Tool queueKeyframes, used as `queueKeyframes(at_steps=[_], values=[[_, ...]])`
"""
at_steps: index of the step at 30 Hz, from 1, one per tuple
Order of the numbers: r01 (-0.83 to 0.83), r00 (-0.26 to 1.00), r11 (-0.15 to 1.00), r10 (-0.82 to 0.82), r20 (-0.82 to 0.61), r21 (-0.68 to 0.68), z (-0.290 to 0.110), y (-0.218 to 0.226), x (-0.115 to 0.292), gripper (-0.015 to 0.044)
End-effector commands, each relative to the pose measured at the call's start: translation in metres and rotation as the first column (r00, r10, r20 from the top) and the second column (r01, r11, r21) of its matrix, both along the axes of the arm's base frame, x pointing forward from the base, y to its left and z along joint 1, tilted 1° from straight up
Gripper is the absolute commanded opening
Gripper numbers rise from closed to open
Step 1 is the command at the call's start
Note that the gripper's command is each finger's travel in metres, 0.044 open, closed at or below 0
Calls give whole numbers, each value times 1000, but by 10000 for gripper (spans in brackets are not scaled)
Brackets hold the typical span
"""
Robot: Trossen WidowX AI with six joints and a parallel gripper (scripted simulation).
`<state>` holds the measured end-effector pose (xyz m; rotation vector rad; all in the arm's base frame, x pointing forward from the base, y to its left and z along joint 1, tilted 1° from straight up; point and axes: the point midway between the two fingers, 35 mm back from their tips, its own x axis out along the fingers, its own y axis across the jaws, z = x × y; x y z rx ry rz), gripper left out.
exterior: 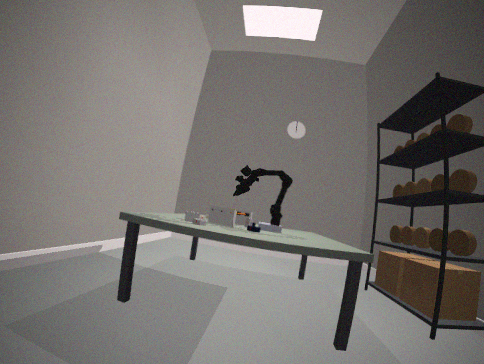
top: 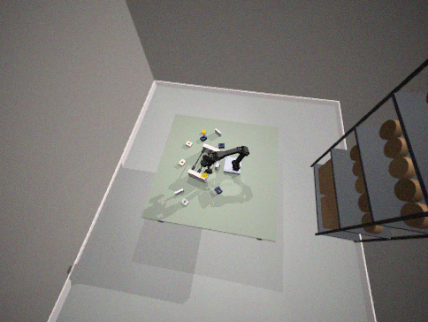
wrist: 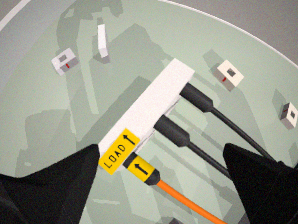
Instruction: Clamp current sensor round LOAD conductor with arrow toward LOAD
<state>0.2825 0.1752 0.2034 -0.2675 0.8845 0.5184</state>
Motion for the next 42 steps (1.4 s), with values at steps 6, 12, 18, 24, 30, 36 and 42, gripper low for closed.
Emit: queueKeyframes(at_steps=[6,12,18,24,30,36,42], values=[[-133,971,984,106,-213,-114,-20,25,-36,440],[-133,971,984,106,-213,-114,-20,25,-36,440],[-133,971,984,106,-213,-114,-20,25,-36,440],[-133,971,984,106,-213,-114,-20,25,-36,440],[163,906,971,-217,-364,-173,-55,-46,-37,440],[503,637,812,-580,-508,-296,-91,-125,-68,440],[534,596,786,-612,-519,-312,-94,-133,-73,440]])
